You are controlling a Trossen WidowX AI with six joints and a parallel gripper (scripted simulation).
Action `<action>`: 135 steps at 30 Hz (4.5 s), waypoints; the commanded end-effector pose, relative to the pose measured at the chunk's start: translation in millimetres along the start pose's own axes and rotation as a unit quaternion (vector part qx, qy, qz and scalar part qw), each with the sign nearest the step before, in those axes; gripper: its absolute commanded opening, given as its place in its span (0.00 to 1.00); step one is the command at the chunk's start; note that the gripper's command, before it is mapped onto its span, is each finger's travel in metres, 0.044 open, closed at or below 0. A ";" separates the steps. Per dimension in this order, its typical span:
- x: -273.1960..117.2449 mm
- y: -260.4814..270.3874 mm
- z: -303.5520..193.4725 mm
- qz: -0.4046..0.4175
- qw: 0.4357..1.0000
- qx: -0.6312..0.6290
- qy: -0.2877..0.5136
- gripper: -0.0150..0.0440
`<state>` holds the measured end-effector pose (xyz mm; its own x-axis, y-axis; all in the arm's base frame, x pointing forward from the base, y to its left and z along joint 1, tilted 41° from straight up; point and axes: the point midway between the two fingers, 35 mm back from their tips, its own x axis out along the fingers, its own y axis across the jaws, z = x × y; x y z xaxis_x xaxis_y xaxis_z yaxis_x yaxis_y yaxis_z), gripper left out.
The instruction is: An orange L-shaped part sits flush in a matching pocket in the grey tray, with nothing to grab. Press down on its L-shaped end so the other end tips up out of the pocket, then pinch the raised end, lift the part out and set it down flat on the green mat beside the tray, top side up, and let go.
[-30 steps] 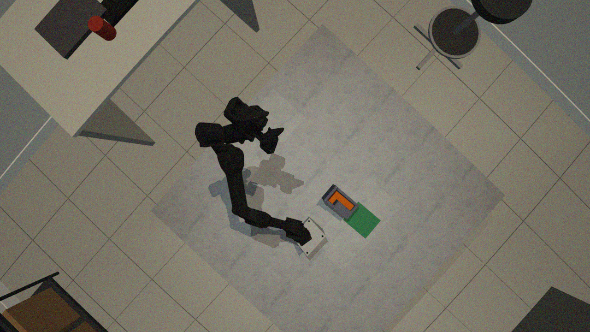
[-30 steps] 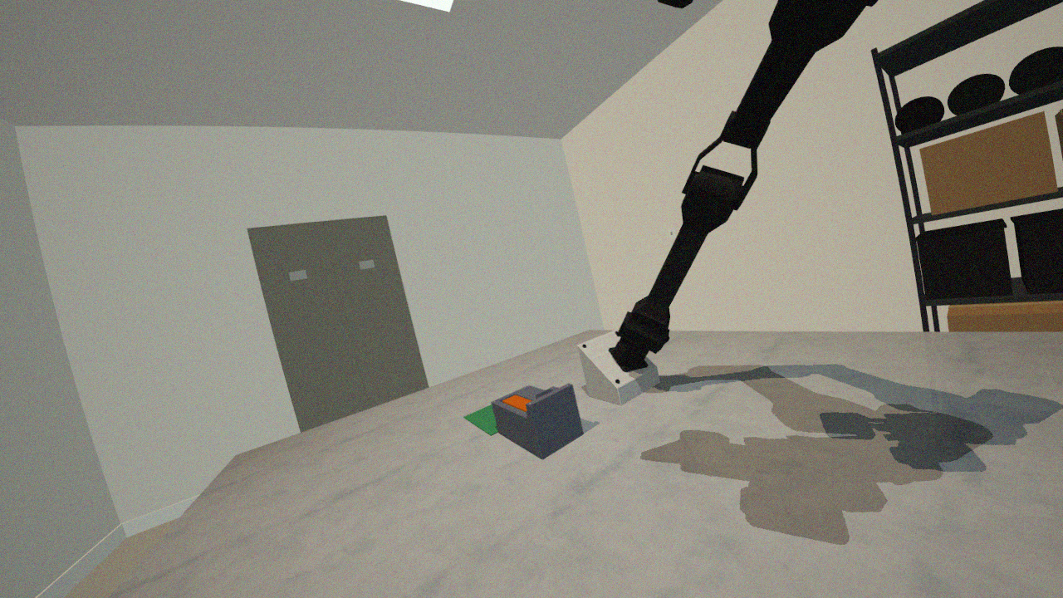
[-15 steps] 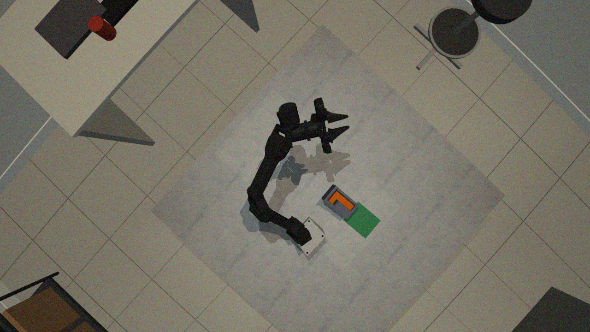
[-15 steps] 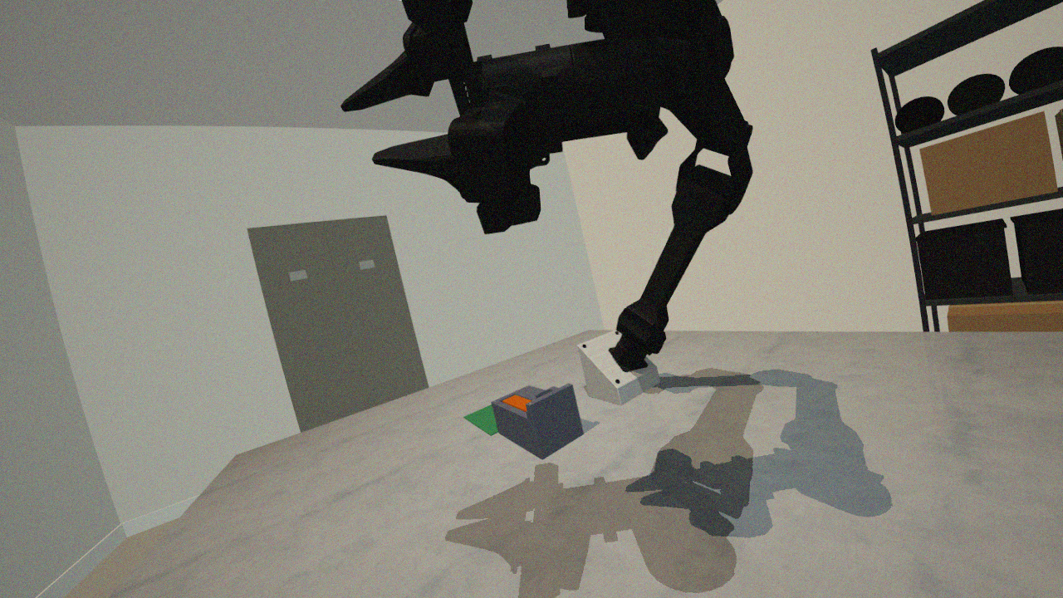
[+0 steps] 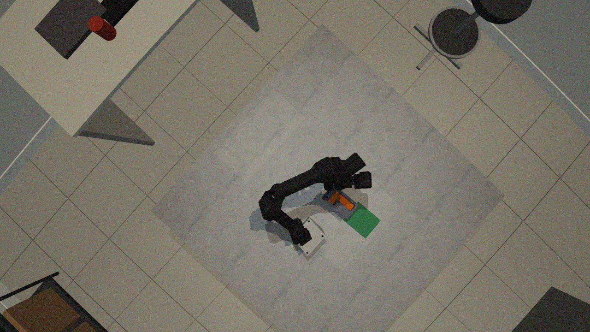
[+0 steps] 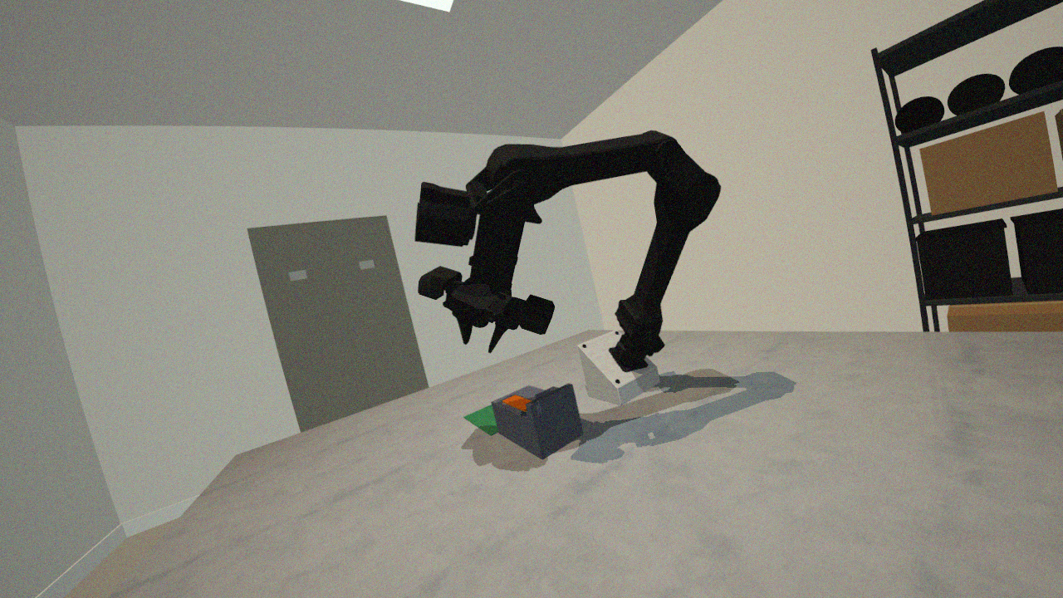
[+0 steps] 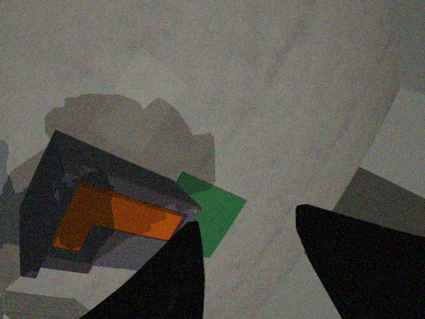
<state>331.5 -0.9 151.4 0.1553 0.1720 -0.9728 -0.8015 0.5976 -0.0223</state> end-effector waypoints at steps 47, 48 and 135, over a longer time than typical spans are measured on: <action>104.9 125.7 -20.0 0.293 0.891 0.345 -0.030 0.56; 106.3 126.6 -19.6 0.293 0.891 0.345 -0.030 0.56; 61.1 26.2 -80.9 0.231 0.417 0.861 0.177 0.73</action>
<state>261.8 -12.1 90.6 -0.1334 0.6479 -0.7499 0.6288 0.6403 0.4412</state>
